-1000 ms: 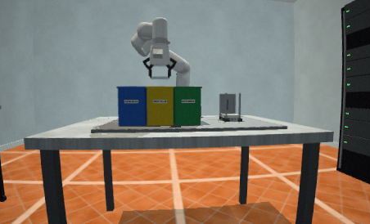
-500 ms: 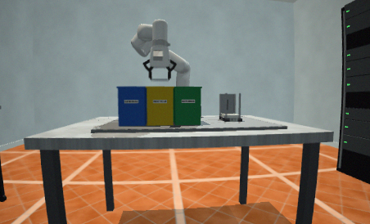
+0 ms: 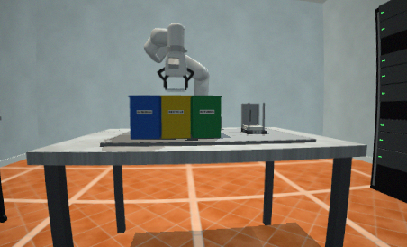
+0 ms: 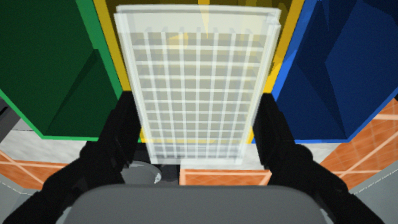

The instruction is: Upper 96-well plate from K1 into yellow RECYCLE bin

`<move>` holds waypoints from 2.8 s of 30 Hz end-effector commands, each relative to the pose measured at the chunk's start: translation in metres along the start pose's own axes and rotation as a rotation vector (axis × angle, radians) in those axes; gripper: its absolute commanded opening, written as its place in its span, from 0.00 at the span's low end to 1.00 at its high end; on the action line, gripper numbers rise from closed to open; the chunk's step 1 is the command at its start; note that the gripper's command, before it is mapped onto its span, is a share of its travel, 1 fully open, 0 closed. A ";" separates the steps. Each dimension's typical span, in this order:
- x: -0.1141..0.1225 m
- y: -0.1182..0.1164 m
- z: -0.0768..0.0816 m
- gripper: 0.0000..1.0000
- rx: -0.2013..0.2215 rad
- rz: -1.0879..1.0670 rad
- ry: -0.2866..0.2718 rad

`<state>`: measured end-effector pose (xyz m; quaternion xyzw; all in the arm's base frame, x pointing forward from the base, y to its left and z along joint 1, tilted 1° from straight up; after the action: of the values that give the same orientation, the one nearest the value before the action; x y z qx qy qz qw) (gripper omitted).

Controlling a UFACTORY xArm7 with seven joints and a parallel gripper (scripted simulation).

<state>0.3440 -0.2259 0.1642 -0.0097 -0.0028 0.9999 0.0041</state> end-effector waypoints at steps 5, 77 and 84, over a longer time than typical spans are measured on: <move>-0.001 0.000 0.001 0.00 0.002 0.000 0.003; -0.001 0.000 -0.009 0.00 0.002 0.000 0.003; -0.001 0.000 -0.010 0.00 0.002 0.000 0.003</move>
<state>0.3441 -0.2257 0.1535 -0.0097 -0.0029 0.9999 0.0041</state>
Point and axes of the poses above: the point where the finger pads meet when closed, its own z axis back along the fingers, its own y axis across the jaws, x = y × z, the point moved 2 cm from there along z, back along the fingers, and after that the axes turned 10 degrees about z, right-handed, at the moved point
